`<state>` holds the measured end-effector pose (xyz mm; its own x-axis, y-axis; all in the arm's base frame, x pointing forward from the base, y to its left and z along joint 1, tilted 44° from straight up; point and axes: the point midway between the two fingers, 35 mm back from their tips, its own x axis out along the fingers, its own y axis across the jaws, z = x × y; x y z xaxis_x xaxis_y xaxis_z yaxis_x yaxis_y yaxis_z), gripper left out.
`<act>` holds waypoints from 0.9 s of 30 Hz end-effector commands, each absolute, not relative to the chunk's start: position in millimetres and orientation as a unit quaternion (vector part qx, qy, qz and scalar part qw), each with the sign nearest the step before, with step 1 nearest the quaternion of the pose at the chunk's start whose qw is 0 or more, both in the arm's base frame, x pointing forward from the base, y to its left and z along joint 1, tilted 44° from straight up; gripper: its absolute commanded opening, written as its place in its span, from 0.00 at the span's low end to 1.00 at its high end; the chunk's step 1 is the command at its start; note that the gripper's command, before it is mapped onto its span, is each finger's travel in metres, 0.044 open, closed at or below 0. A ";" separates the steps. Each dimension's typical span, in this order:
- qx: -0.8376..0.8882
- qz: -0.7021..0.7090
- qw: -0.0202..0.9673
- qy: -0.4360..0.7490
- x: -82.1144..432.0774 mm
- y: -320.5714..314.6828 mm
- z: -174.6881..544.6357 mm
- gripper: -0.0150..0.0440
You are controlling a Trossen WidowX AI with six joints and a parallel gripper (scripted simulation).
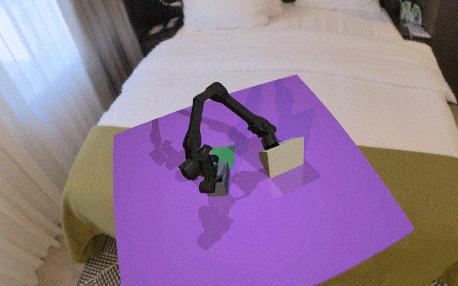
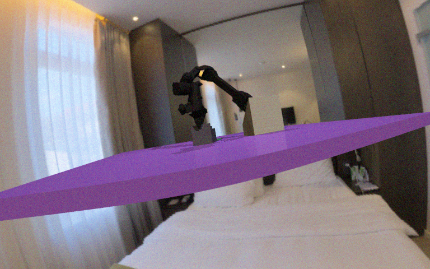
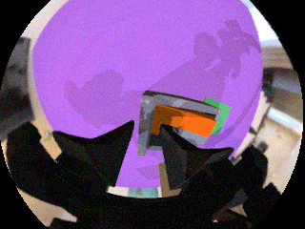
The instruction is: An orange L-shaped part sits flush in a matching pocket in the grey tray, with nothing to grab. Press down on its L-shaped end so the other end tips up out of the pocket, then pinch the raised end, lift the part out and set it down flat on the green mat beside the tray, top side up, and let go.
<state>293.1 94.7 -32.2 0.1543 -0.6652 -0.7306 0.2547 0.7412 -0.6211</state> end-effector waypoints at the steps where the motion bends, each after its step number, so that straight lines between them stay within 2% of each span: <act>1: -0.183 -0.309 0.739 0.570 293.8 92.9 -34.7 0.56; 27: -0.184 -0.310 0.739 0.569 299.2 69.6 -59.7 0.56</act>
<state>300.2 73.9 -56.8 0.1668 -0.6603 -0.7322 0.2535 0.7464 -0.6153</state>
